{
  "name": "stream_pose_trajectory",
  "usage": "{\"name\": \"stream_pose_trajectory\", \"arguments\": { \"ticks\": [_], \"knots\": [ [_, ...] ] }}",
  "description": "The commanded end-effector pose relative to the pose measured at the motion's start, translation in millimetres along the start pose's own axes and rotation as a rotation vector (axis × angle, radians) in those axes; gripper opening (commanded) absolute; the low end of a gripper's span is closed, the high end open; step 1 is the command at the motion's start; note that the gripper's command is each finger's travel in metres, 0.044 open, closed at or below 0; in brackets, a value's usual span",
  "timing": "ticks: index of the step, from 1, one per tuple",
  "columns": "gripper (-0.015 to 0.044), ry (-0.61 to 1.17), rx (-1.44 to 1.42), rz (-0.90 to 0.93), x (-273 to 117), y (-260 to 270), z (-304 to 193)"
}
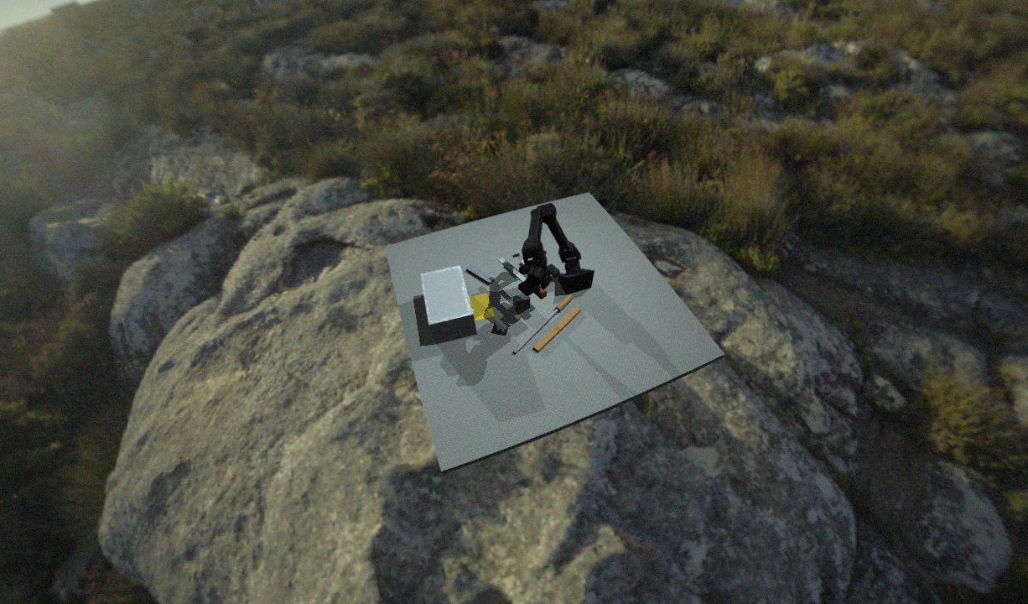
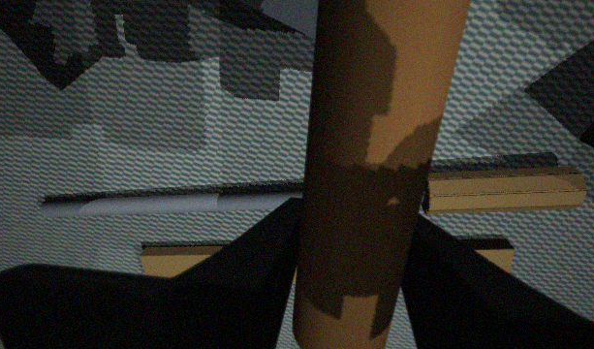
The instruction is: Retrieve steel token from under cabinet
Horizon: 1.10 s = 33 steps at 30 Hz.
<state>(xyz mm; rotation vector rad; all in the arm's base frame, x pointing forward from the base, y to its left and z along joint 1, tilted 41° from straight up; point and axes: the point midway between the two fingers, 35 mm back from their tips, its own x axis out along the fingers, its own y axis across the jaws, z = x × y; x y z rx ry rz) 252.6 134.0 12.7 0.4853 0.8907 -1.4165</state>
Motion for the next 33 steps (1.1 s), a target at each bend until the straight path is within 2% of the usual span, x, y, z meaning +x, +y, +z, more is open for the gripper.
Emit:
{"name": "stream_pose_trajectory", "arguments": {
  "ticks": [1,33],
  "knots": [
    [0.0000,-0.001,-0.026,0.011,-2.7,1.1,-0.9],
    [0.0000,-0.003,-0.280,0.011,-2.7,0.4,-0.4]
  ]
}}
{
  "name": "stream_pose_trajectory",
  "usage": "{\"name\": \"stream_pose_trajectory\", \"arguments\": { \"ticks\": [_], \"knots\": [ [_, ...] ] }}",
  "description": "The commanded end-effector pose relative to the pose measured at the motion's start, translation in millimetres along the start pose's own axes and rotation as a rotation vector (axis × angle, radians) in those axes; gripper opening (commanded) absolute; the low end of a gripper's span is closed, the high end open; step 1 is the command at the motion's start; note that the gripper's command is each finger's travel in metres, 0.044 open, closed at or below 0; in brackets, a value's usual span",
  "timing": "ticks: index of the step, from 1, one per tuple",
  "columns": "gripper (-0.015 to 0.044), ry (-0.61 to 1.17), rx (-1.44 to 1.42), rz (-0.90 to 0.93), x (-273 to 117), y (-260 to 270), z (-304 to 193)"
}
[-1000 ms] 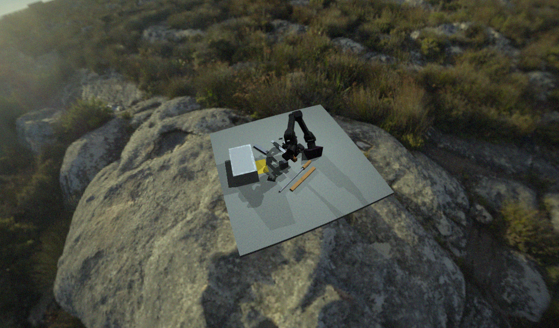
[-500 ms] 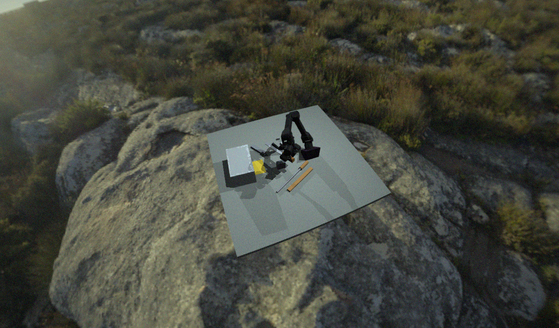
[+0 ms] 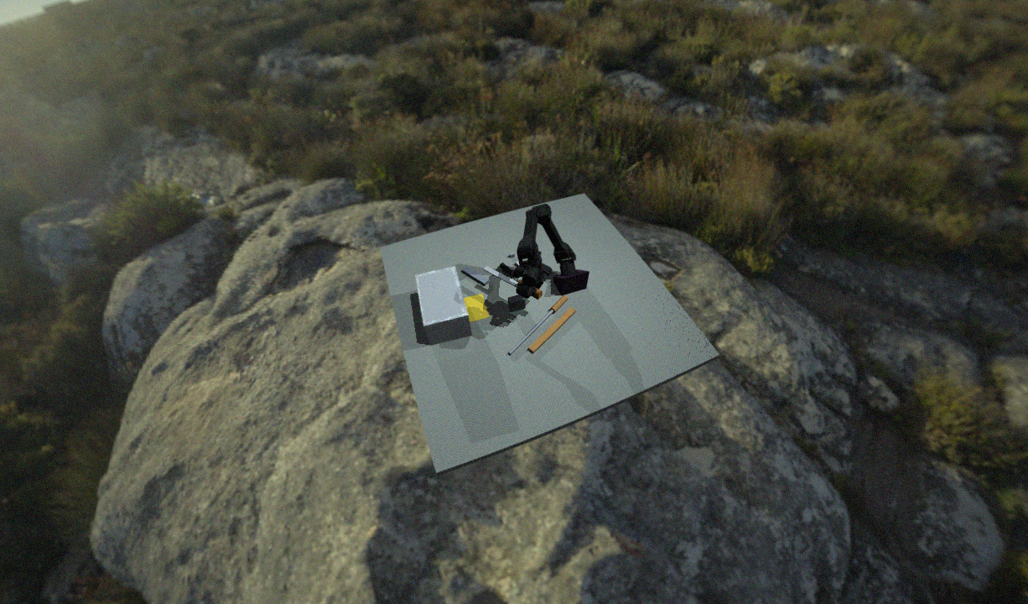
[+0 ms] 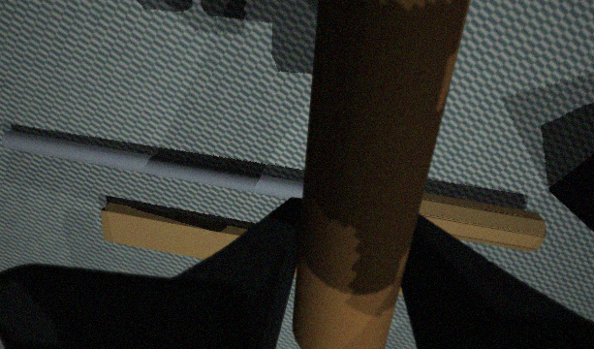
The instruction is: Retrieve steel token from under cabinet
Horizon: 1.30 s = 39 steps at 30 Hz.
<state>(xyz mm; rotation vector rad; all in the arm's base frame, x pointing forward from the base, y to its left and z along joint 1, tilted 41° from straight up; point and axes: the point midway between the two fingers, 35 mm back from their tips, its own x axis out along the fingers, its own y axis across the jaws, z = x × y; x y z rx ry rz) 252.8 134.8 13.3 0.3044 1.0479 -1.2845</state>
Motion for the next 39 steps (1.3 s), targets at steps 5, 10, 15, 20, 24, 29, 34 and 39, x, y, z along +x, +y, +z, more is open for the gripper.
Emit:
{"name": "stream_pose_trajectory", "arguments": {
  "ticks": [5,10,15,20,24,29,34,39],
  "knots": [
    [0.0000,-0.006,-0.077,0.007,-1.7,0.2,-0.2],
    [0.0000,-0.006,-0.116,0.007,-1.7,0.2,-0.2],
    [0.0000,-0.006,-0.156,0.007,-1.7,0.2,-0.2],
    [0.0000,-0.007,-0.195,0.007,-1.7,0.1,-0.1],
    [0.0000,-0.007,-0.227,0.006,-1.7,0.1,-0.1],
    [0.0000,-0.007,-0.266,0.006,-1.7,0.1,-0.1],
    [0.0000,-0.007,-0.306,0.006,-1.7,0.1,-0.1],
    [0.0000,-0.007,-0.345,0.006,-1.7,0.0,-0.1]
  ]
}}
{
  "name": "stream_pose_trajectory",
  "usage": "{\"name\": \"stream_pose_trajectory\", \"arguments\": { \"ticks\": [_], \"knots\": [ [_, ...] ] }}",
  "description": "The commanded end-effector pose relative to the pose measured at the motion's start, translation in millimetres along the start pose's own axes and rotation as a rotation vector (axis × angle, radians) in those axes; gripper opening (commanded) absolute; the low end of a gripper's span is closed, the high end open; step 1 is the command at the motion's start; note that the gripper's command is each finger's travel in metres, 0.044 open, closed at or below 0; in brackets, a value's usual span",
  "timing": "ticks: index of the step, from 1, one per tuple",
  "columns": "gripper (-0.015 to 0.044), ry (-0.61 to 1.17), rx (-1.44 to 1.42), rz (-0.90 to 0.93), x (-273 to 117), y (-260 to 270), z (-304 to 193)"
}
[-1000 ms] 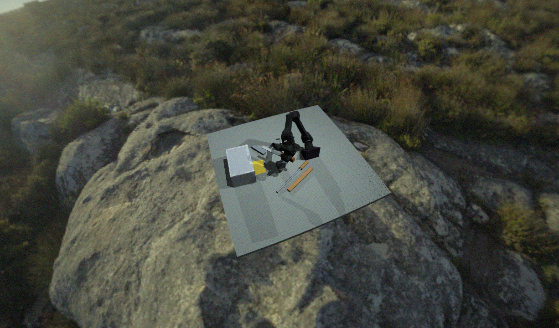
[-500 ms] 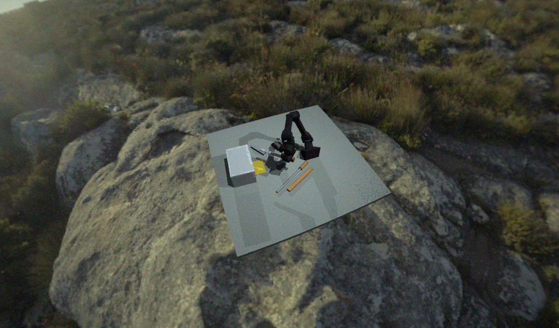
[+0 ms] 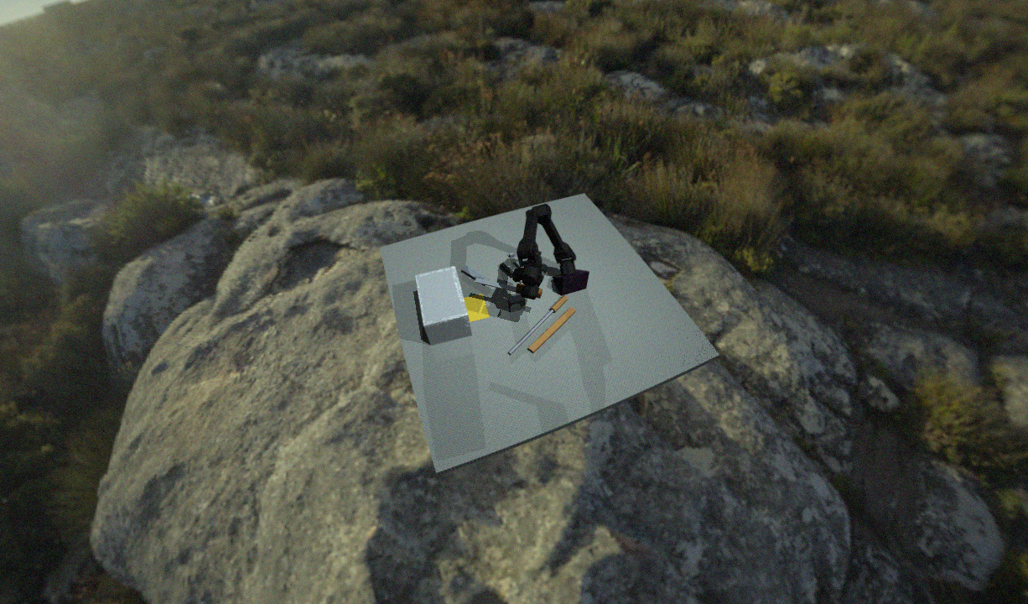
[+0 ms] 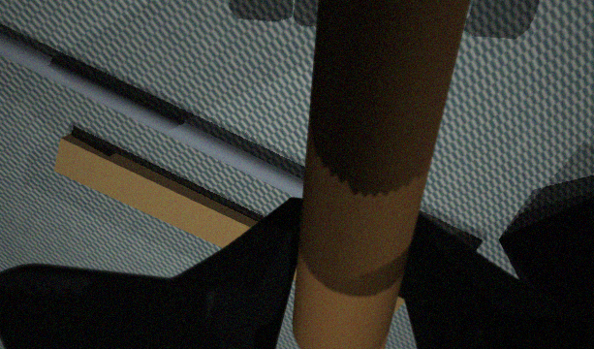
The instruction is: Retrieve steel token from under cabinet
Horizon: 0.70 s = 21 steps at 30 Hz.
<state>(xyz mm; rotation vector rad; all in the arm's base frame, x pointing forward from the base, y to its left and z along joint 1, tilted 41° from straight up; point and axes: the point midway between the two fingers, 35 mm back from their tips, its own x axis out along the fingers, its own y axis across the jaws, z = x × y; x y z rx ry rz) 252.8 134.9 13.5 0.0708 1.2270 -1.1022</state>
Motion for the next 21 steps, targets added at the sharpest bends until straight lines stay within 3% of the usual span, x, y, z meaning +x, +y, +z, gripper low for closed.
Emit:
{"name": "stream_pose_trajectory", "arguments": {
  "ticks": [1,21],
  "knots": [
    [0.0000,-0.009,-0.045,0.004,-1.5,0.1,-0.1],
    [0.0000,-0.009,-0.203,0.003,-1.5,0.0,-0.1]
  ]
}}
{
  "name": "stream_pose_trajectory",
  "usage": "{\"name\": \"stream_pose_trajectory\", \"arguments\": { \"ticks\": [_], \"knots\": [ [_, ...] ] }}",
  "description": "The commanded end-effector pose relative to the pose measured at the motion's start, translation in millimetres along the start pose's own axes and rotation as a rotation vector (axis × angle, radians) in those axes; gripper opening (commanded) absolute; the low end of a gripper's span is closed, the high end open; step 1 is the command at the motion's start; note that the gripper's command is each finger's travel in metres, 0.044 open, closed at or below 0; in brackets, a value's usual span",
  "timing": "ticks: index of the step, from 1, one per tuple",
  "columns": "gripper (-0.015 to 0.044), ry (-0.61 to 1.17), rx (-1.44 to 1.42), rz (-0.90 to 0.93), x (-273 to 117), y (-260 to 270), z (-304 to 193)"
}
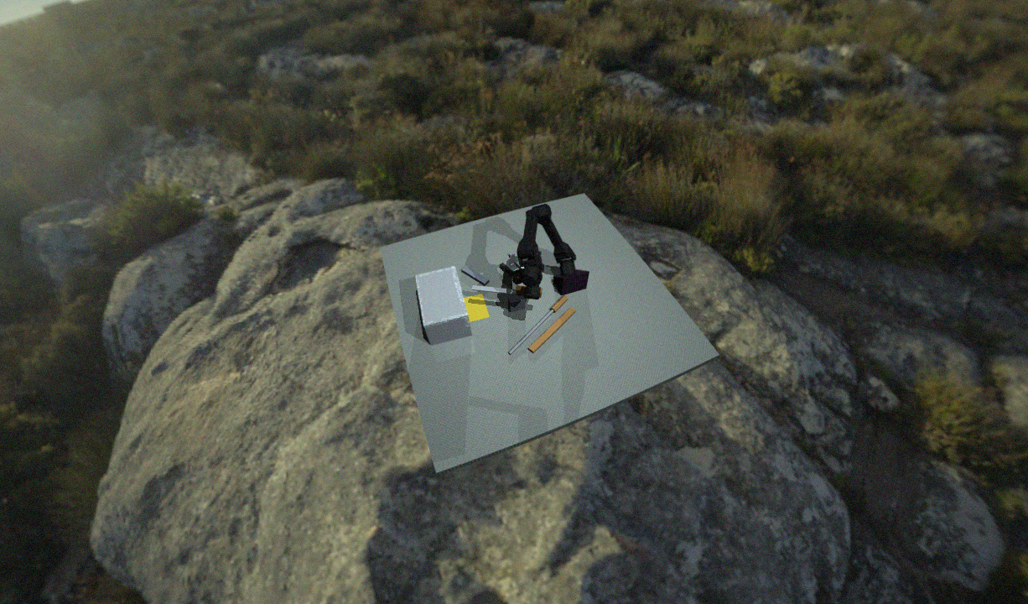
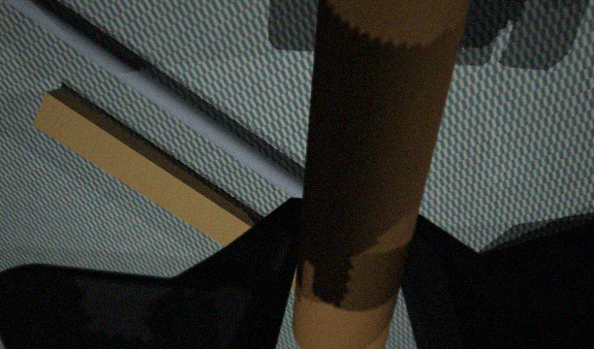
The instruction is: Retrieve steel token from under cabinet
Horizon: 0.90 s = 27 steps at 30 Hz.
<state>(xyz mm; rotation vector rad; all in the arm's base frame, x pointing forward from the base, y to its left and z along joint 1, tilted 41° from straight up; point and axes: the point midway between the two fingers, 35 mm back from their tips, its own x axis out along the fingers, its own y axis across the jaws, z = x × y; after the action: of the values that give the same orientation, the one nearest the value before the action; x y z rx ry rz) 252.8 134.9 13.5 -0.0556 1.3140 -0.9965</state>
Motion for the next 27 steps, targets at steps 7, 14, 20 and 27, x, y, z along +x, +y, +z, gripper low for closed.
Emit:
{"name": "stream_pose_trajectory", "arguments": {
  "ticks": [7,14,20,27],
  "knots": [
    [0.0000,-0.009,-0.093,0.002,-1.5,0.0,-0.1],
    [0.0000,-0.009,-0.148,0.002,-1.5,0.0,-0.1],
    [0.0000,-0.009,-0.195,0.002,-1.5,0.0,-0.1],
    [0.0000,-0.009,-0.250,0.001,-1.5,0.0,-0.1]
  ]
}}
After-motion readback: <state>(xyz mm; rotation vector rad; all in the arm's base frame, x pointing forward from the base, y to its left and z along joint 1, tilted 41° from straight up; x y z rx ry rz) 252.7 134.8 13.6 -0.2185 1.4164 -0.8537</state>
